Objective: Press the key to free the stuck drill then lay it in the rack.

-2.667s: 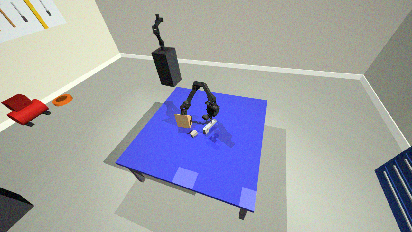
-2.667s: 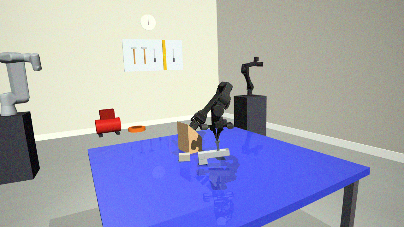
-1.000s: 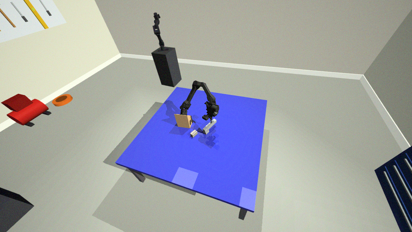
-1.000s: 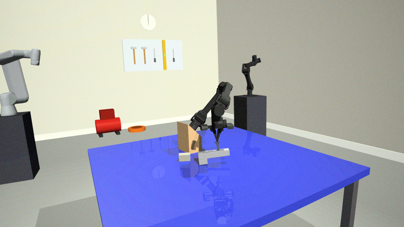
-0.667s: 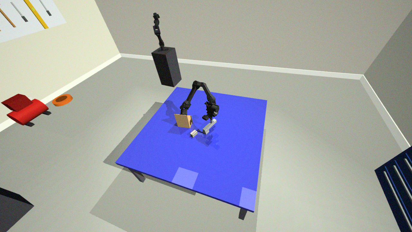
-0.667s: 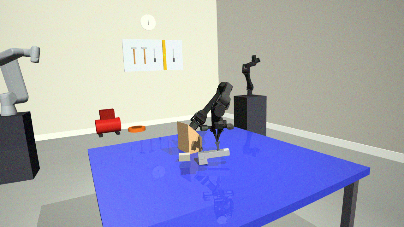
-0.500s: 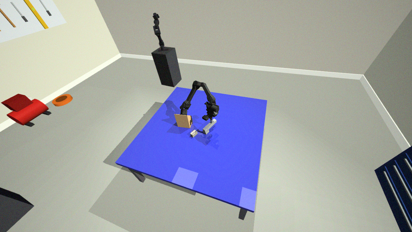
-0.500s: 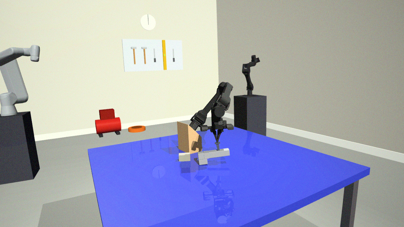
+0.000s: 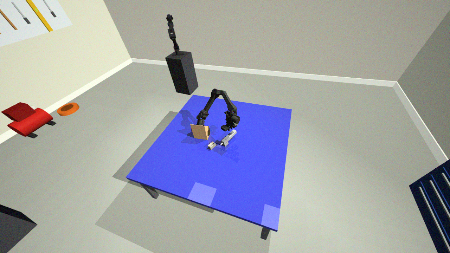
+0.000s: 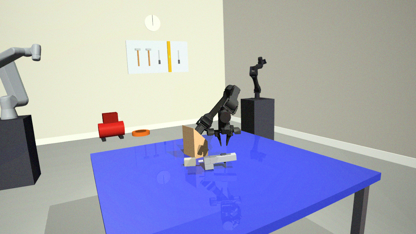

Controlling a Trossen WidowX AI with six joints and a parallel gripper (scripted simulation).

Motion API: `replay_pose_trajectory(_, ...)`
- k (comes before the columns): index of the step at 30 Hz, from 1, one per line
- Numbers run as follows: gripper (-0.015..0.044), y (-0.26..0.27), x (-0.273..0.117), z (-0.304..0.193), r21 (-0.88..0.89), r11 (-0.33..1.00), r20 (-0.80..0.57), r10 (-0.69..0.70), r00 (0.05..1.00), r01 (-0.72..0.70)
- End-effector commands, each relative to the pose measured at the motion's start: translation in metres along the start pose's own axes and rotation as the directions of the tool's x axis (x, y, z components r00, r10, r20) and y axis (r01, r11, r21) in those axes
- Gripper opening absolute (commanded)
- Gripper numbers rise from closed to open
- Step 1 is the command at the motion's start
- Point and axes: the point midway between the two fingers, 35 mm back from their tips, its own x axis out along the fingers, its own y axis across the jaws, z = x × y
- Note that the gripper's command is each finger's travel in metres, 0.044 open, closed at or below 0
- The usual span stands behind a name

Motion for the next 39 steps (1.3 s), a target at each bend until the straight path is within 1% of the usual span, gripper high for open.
replay_pose_trajectory(1,0.0236,-0.003,-0.042,0.006,-0.007,1.0,0.019,-0.001,1.0,0.001)
replay_pose_trajectory(3,0.0289,-0.004,-0.051,0.006,-0.007,1.0,0.018,0.0,1.0,0.0)
replay_pose_trajectory(5,0.0341,-0.004,-0.051,0.006,-0.007,1.0,0.018,0.0,1.0,0.0)
replay_pose_trajectory(6,0.0368,-0.005,-0.043,0.008,-0.014,1.0,0.035,0.008,0.999,-0.007)
replay_pose_trajectory(7,0.0394,-0.01,-0.04,0.01,-0.058,0.998,0.035,0.007,0.999,-0.005)
replay_pose_trajectory(9,0.044,-0.027,-0.03,0.015,-0.216,0.976,0.035,0.005,0.999,0.003)
replay_pose_trajectory(11,0.044,-0.046,-0.018,0.019,-0.383,0.924,0.034,0.002,0.999,0.011)
replay_pose_trajectory(13,0.044,-0.064,-0.006,0.021,-0.538,0.843,0.033,0.0,0.999,0.018)
replay_pose_trajectory(15,0.044,-0.082,0.006,0.022,-0.677,0.736,0.032,-0.002,0.999,0.023)
replay_pose_trajectory(18,0.044,-0.108,0.024,0.021,-0.842,0.539,0.029,-0.004,1.0,0.026)
replay_pose_trajectory(24,0.044,-0.134,0.044,0.016,-0.959,0.282,0.025,-0.005,1.0,0.026)
replay_pose_trajectory(30,0.044,-0.158,0.064,0.007,-1.0,0.007,0.021,-0.005,1.0,0.021)
replay_pose_trajectory(39,0.044,-0.159,0.065,0.007,-1.0,-0.007,0.021,-0.005,1.0,0.021)
